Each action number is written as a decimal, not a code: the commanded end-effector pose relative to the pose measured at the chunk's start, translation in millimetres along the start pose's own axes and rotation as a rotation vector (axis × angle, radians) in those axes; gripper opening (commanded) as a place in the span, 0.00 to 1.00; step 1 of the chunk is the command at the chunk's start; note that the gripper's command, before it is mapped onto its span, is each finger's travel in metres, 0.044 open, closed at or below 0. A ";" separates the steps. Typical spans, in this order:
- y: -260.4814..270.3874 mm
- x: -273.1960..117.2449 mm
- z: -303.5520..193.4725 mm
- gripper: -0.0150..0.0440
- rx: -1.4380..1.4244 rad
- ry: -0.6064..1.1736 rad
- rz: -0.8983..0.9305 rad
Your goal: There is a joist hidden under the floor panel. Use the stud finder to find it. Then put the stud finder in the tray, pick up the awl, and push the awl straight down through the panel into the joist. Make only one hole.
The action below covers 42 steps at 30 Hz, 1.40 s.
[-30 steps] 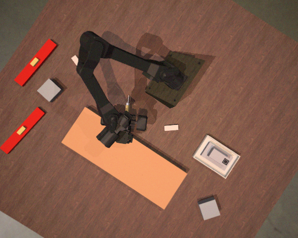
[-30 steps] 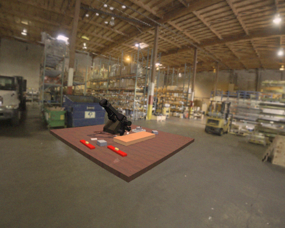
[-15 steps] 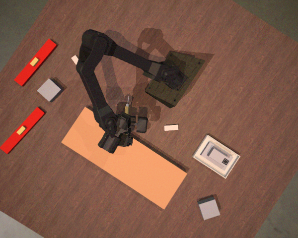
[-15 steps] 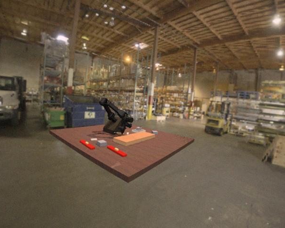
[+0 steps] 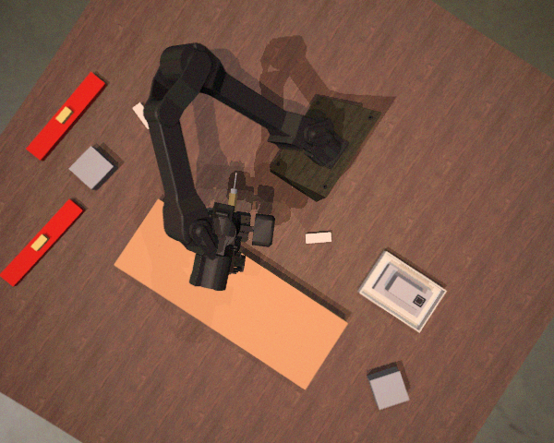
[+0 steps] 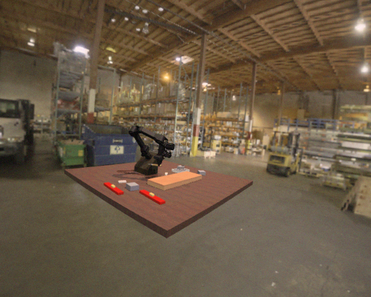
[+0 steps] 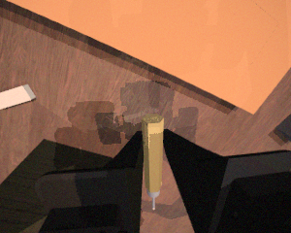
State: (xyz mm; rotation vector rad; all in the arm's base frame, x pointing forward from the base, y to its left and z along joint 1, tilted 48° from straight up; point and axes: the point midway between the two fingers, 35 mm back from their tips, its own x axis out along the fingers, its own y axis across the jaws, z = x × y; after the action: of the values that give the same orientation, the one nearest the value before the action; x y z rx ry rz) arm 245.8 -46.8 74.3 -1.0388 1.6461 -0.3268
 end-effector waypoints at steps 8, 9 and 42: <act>15.8 1.6 15.3 0.25 -0.170 -0.028 0.207; 18.0 1.5 17.9 0.25 -0.196 -0.037 0.238; 31.6 -48.7 121.6 0.25 -0.856 -0.999 0.851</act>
State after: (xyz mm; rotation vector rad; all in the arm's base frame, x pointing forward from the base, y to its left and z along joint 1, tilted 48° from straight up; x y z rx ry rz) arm 327.7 37.8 36.8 -0.7494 1.2205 1.2764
